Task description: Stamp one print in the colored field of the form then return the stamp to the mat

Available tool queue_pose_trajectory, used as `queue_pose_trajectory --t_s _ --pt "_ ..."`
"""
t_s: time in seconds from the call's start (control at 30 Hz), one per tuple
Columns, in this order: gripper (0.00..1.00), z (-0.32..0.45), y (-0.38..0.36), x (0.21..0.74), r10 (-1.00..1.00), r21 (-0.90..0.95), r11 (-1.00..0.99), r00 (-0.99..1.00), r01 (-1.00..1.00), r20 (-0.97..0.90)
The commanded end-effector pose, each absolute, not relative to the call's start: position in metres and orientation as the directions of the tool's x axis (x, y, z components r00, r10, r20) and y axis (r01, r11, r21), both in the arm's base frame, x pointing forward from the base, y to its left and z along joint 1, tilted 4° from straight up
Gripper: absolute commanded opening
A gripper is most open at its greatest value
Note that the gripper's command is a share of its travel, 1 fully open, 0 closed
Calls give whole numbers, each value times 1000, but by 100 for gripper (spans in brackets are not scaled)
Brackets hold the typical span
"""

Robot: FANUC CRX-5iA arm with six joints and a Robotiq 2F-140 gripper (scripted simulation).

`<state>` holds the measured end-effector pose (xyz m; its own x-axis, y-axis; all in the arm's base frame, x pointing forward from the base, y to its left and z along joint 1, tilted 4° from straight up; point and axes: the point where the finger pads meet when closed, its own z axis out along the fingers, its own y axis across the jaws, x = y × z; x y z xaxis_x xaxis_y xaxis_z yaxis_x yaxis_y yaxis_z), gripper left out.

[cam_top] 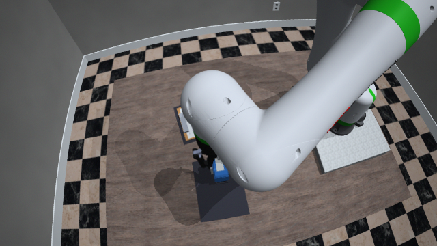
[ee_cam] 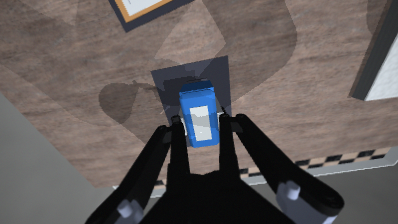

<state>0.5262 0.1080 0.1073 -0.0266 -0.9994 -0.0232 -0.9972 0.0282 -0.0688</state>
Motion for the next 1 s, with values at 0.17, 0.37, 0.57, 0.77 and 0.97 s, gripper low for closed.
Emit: queue_pose_trajectory --t_s 0.17,0.37,0.57,0.77,0.97 --pt "16 108 178 543 -999 -68 36 -35 -997 -10" --pt "16 109 199 549 -999 -68 36 -35 -997 -10" --pt "16 109 200 549 -999 -68 36 -35 -997 -10" --pt "16 109 196 548 -999 -68 36 -35 -997 -10" --pt "16 108 164 540 -999 -68 36 -35 -997 -10"
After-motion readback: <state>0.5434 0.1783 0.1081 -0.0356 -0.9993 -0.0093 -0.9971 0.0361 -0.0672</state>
